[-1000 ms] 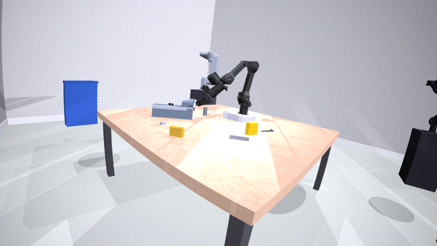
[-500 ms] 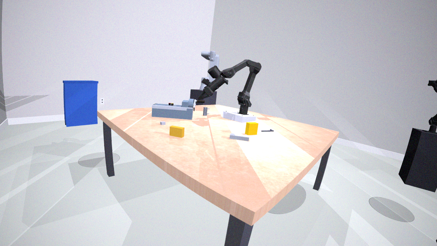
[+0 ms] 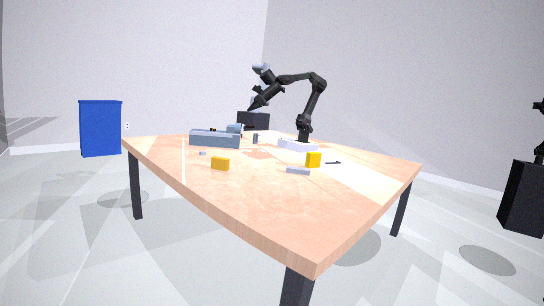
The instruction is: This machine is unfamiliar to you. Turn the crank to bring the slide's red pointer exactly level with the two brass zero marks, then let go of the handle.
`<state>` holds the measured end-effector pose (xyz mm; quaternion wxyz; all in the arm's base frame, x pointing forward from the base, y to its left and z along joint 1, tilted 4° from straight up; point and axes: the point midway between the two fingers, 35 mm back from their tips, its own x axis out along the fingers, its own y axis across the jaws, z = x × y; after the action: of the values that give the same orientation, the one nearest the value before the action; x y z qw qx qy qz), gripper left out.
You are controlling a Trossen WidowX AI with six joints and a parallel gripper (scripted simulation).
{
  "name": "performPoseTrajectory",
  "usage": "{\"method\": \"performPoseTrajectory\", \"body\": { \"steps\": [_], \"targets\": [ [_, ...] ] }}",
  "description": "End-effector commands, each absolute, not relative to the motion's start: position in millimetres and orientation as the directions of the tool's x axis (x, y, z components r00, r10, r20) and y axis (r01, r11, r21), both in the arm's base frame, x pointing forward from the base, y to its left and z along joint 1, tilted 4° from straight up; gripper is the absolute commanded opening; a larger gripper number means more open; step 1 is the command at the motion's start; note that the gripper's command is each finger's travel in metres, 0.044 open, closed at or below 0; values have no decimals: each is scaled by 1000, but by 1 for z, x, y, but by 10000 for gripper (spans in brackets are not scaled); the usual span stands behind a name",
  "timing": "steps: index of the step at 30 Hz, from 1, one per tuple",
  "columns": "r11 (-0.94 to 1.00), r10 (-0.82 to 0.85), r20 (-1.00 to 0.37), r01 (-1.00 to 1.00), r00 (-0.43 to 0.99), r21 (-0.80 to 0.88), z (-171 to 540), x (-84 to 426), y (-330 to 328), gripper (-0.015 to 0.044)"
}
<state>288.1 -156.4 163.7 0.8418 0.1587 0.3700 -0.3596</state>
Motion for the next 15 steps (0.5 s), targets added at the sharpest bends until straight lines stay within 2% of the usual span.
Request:
{"method": "performPoseTrajectory", "body": {
  "steps": [1, 15],
  "targets": [
    [698, -480, -742, 716, 468, 0, 170, 289, -157, 440],
    [772, -359, -803, 634, 476, 31, 177, 340, -201, 440]
  ]
}}
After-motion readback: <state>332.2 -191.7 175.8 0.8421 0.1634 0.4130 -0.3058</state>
